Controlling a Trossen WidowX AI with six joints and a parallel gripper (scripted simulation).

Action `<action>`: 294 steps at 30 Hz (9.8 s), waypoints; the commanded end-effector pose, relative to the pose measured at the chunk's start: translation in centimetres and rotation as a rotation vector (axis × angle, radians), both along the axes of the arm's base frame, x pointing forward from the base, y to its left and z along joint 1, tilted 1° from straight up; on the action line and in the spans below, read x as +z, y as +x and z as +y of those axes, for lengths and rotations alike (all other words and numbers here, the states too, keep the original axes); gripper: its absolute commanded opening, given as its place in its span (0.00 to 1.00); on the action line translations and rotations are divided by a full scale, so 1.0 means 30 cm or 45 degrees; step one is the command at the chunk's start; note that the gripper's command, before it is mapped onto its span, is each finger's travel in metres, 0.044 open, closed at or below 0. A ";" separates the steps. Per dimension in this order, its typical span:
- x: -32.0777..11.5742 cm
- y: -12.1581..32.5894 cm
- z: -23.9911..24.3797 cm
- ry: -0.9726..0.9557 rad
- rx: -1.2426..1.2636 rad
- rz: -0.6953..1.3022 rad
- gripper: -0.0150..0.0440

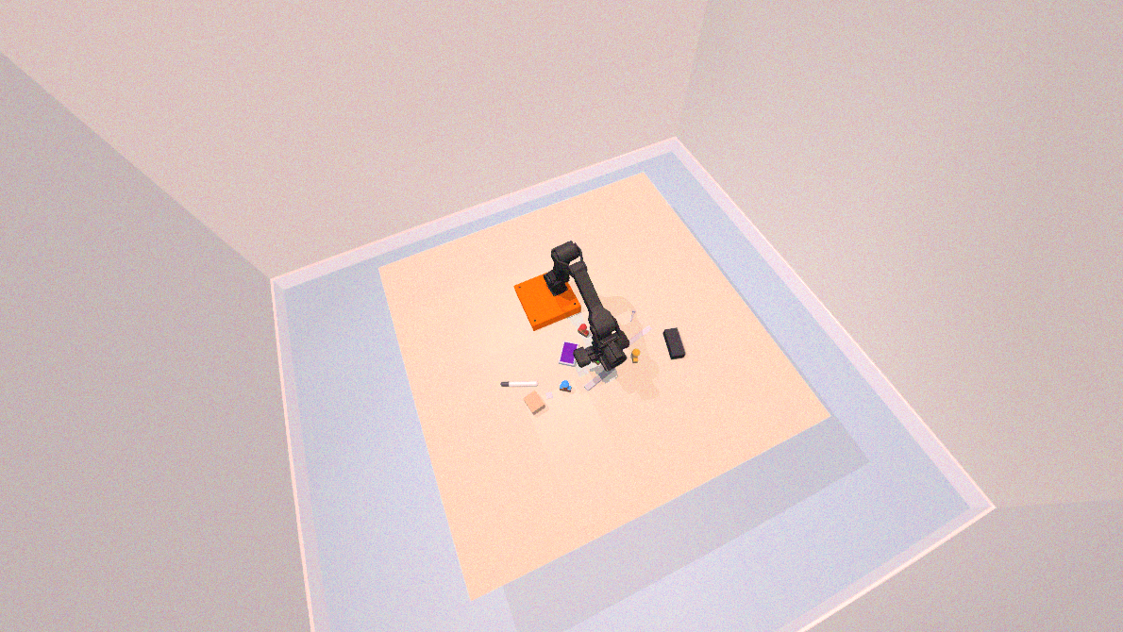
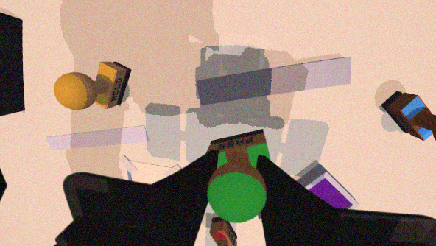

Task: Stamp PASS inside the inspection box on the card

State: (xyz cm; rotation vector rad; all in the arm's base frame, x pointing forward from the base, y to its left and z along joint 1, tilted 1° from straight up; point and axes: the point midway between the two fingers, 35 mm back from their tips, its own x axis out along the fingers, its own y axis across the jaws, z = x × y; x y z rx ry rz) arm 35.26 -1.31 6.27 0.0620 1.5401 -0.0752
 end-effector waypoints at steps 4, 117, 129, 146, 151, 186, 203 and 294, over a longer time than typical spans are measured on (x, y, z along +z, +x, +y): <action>0.013 0.000 0.003 0.009 0.006 0.000 0.25; -0.021 -0.302 -0.267 0.008 0.001 0.008 0.25; -0.048 -0.303 -0.268 0.008 0.000 0.008 0.25; -0.085 -0.305 -0.268 0.008 -0.001 0.008 0.25; -0.094 -0.306 -0.268 0.008 -0.002 0.008 0.25; -0.111 -0.306 -0.268 0.005 -0.008 0.007 0.25; -0.113 -0.306 -0.268 0.005 -0.008 0.007 0.25; 0.078 -0.277 -0.033 0.009 0.335 0.014 0.25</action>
